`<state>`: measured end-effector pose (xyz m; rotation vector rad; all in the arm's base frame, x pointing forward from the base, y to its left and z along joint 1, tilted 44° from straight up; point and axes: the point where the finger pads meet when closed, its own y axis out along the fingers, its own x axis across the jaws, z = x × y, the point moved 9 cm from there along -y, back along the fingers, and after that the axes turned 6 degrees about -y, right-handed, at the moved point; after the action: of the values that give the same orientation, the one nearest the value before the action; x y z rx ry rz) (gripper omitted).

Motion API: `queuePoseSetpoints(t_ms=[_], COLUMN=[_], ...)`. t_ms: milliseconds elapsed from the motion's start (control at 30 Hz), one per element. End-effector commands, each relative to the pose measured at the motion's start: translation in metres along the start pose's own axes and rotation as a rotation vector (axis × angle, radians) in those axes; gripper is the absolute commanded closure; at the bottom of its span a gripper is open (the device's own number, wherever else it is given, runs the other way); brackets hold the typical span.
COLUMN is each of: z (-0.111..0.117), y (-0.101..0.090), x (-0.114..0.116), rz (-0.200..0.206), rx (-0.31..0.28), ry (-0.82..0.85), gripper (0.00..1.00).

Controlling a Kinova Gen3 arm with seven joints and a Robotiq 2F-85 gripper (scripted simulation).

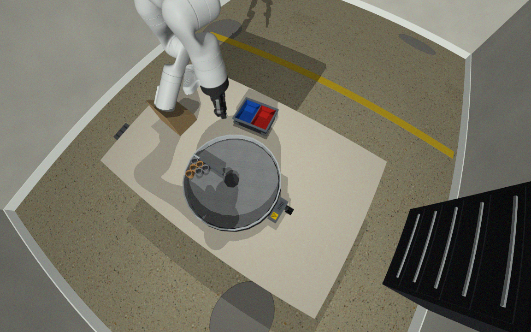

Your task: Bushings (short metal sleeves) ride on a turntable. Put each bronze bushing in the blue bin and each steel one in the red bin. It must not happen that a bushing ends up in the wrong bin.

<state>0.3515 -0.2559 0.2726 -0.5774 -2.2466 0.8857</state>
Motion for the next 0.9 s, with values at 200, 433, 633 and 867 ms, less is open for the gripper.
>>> queuePoseSetpoints(t_ms=[200,433,633,867], z=[0.017,0.041,0.058,0.081], y=[0.016,0.039,0.055,0.078], x=[-0.003,-0.012,-0.018,-0.026], rz=[-0.001,0.000,0.001,0.002], rx=[0.008,0.008,0.008,0.008], ry=[0.182,0.461,0.671,0.950], gripper=[0.85,0.85,0.85,0.85])
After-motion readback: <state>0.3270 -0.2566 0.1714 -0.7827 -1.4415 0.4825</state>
